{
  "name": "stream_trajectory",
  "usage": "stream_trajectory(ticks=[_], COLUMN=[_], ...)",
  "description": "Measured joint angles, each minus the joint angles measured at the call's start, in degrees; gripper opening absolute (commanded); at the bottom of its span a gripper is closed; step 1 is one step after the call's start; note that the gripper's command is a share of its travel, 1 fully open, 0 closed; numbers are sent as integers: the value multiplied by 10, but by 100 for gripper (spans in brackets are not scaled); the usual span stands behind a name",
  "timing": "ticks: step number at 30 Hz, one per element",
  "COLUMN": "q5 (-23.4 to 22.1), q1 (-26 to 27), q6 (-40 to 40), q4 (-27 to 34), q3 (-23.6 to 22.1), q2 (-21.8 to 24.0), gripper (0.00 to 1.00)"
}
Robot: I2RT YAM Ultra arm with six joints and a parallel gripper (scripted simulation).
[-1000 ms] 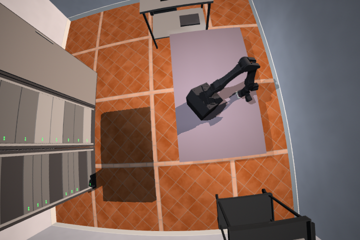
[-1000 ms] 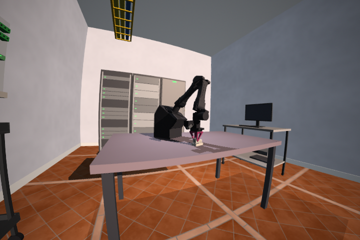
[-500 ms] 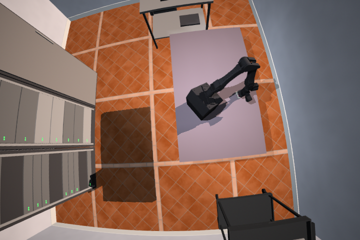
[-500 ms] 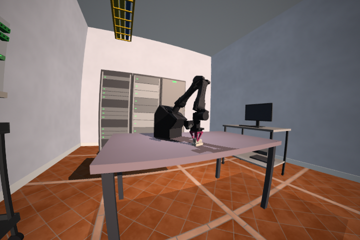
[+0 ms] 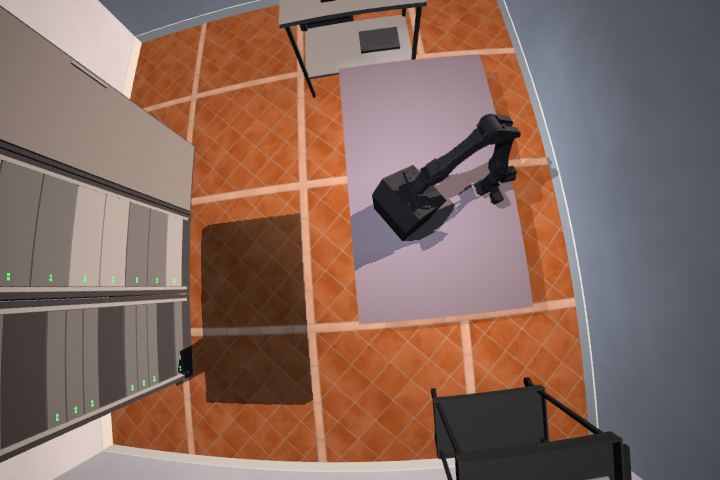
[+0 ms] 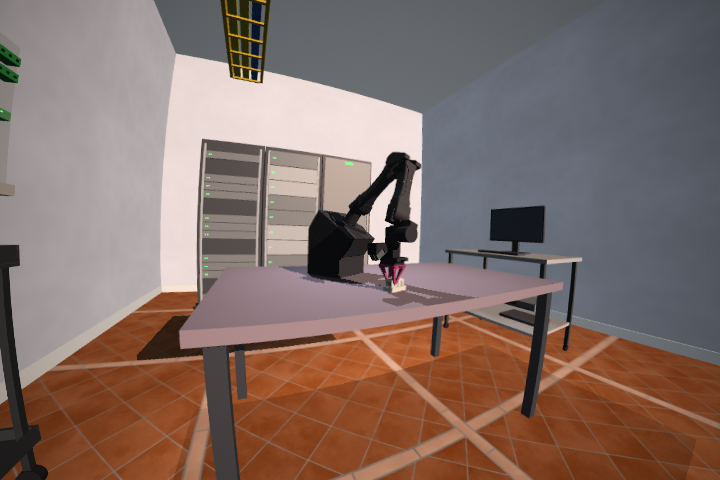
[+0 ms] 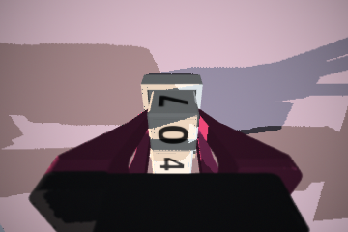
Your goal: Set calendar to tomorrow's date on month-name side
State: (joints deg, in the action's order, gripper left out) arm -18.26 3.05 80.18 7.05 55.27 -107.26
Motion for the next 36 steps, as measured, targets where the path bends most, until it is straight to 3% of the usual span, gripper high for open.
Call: stream_trajectory(ticks=[36], q5=[1], q1=[-2], q6=[2], q4=[-7], q3=[3], q2=[-8], gripper=[27])
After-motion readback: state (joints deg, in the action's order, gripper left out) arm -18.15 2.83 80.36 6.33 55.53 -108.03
